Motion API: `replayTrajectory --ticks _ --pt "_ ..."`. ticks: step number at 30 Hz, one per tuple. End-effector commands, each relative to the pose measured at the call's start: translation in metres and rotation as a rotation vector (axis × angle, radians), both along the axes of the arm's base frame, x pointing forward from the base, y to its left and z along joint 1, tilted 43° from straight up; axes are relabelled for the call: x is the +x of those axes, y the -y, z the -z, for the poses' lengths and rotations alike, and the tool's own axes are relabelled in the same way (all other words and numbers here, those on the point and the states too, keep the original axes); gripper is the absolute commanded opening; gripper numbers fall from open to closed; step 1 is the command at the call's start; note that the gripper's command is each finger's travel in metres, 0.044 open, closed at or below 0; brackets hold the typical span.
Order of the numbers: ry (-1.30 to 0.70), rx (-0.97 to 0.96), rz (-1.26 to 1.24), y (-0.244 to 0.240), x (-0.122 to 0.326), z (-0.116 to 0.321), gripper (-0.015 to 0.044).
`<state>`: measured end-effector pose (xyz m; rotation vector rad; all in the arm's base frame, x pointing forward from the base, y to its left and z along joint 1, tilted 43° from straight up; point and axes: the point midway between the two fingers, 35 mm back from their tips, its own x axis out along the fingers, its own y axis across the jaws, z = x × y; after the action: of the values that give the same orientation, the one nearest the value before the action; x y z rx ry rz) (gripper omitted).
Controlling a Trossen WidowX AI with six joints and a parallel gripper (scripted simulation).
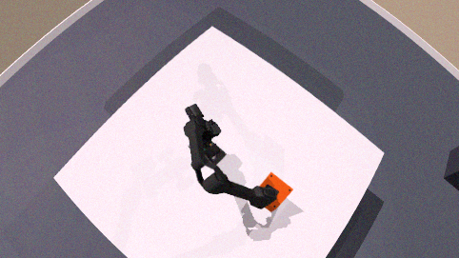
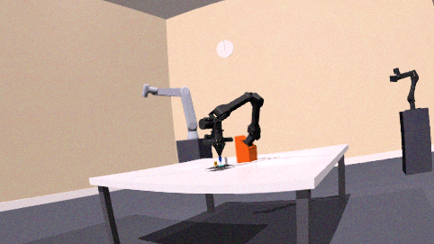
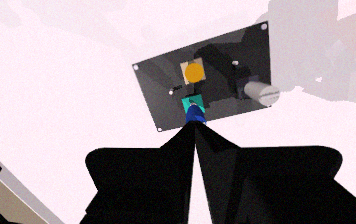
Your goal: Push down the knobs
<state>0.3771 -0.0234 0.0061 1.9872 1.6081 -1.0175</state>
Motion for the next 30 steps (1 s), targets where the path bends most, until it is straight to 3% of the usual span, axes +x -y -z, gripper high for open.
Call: replayTrajectory --ticks 1,30 --pt "-0.006 0.006 0.002 -0.0004 -0.0013 0.0002 0.0000" --pt "-0.006 0.006 0.002 -0.0044 -0.0009 0.0045 0.0000"
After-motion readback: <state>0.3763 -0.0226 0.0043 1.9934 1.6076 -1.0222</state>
